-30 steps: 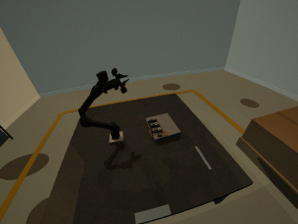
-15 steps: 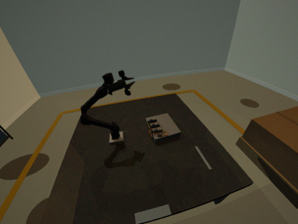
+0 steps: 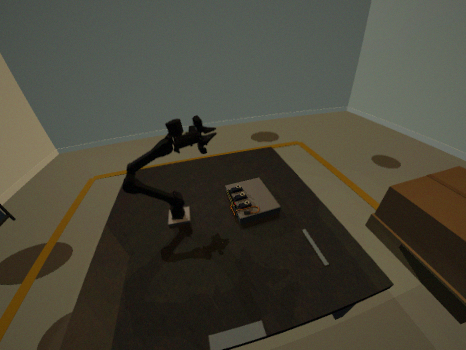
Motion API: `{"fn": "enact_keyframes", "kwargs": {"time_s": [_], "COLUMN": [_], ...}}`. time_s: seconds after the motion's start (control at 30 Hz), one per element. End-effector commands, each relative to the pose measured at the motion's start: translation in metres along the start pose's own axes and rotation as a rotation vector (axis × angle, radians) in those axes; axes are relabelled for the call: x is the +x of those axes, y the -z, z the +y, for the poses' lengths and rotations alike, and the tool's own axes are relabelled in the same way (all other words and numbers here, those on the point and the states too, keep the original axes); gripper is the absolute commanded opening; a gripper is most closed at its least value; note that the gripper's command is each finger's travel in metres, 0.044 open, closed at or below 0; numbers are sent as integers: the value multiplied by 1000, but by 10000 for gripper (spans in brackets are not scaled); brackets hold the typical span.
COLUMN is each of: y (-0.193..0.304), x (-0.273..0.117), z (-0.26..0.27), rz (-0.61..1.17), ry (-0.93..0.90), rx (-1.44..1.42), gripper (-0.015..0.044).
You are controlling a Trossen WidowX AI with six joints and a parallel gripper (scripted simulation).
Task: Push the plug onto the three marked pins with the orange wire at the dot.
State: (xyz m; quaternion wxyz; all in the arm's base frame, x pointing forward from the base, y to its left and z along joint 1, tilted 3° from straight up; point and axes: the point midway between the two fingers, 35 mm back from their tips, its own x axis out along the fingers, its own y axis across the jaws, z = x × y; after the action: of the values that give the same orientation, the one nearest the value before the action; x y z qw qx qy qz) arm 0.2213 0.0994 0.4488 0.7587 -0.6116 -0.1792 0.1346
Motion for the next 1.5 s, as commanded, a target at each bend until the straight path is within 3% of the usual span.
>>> {"fn": "enact_keyframes", "kwargs": {"time_s": [0.0, 1.47], "y": [12, 128], "x": [8, 33], "z": [8, 82], "rz": [41, 309], "ry": [3, 256], "rx": [103, 1135], "gripper": [115, 115]}}
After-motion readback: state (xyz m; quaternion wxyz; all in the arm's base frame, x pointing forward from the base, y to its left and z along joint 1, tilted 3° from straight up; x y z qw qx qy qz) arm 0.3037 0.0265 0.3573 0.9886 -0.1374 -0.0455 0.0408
